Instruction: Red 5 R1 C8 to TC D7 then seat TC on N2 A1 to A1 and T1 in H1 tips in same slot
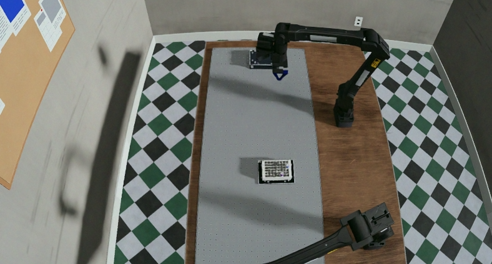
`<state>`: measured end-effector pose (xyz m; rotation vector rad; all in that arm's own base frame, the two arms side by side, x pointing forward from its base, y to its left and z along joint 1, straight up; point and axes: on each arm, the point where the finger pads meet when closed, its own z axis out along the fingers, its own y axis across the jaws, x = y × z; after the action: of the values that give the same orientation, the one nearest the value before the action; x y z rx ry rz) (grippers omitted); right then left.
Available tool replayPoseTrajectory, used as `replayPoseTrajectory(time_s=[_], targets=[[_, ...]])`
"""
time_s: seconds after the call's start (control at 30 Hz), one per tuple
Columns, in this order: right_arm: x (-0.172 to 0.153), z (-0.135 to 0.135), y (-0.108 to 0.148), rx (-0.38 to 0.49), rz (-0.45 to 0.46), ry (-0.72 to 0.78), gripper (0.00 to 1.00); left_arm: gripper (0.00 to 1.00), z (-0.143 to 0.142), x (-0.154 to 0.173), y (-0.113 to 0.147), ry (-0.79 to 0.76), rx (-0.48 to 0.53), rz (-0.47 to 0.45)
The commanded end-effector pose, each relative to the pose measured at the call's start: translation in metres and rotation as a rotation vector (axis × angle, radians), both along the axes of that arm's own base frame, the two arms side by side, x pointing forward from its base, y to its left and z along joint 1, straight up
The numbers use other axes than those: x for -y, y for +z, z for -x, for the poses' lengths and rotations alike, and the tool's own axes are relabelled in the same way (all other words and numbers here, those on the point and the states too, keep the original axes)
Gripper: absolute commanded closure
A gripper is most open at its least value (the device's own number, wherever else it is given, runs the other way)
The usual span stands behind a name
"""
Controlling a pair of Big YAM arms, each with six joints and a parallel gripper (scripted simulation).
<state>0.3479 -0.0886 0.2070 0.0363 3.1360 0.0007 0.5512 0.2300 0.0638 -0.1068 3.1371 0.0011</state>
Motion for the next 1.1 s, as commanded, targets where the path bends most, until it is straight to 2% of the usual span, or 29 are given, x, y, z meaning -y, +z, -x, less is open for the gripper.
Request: replayPoseTrajectory(time_s=[0.0,1.07], targets=[[0.0026,-0.009,0.0114,0.029,0.009,-0.002,0.0,0.76,-0.0056,0.0044,0.0109,-0.012,0.014,-0.007],[0.0026,-0.009,0.0114,0.029,0.009,-0.002,0.0,0.76,-0.0022,0.0058,0.0068,-0.011,0.007,-0.003]])
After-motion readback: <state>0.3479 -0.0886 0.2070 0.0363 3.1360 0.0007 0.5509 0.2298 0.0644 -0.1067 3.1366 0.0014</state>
